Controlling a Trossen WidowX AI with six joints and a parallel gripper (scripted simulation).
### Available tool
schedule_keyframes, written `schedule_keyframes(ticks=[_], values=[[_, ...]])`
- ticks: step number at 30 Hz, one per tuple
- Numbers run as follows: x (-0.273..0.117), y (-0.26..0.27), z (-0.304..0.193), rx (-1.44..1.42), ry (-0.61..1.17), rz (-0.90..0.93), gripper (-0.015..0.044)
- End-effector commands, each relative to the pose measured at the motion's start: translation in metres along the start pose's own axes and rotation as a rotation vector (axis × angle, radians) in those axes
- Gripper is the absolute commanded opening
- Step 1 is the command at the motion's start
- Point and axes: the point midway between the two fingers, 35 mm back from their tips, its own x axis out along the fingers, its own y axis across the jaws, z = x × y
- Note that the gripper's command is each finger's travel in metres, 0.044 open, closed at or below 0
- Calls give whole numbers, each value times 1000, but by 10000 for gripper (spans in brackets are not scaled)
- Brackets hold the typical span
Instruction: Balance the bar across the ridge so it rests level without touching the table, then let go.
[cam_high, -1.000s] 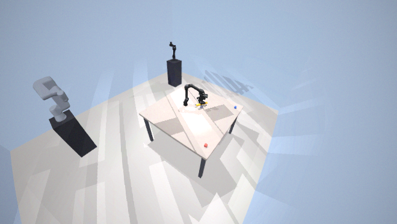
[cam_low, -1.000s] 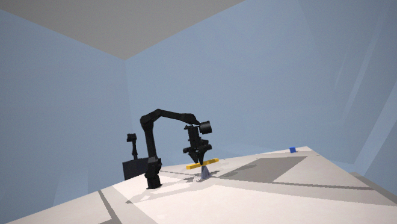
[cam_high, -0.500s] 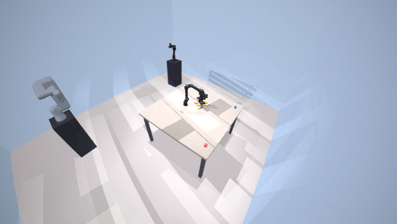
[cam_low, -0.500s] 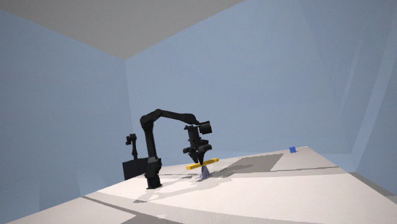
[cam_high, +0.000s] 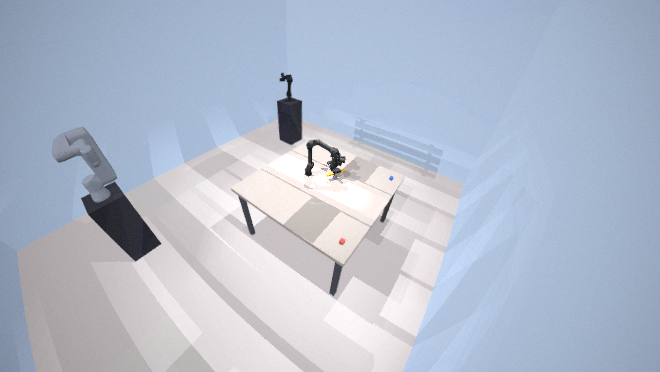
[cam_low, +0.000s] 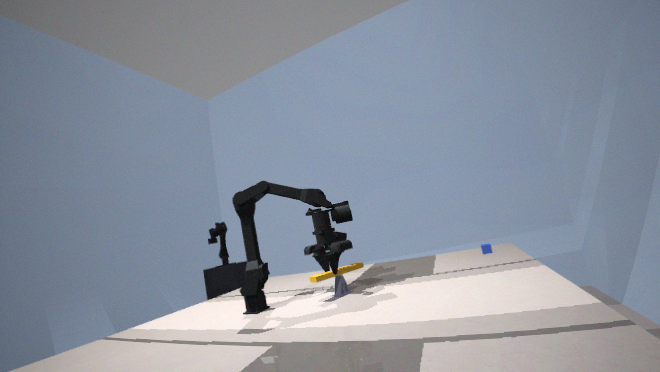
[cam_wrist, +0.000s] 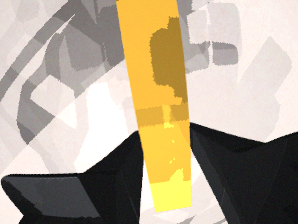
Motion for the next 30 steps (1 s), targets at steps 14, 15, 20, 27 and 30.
schedule_keyframes(ticks=[14, 15, 20, 27, 30], values=[[1, 0, -1, -3, 2, 0, 0], [1, 0, -1, -3, 2, 0, 0], [1, 0, -1, -3, 2, 0, 0], [1, 0, -1, -3, 2, 0, 0], [1, 0, -1, -3, 2, 0, 0]])
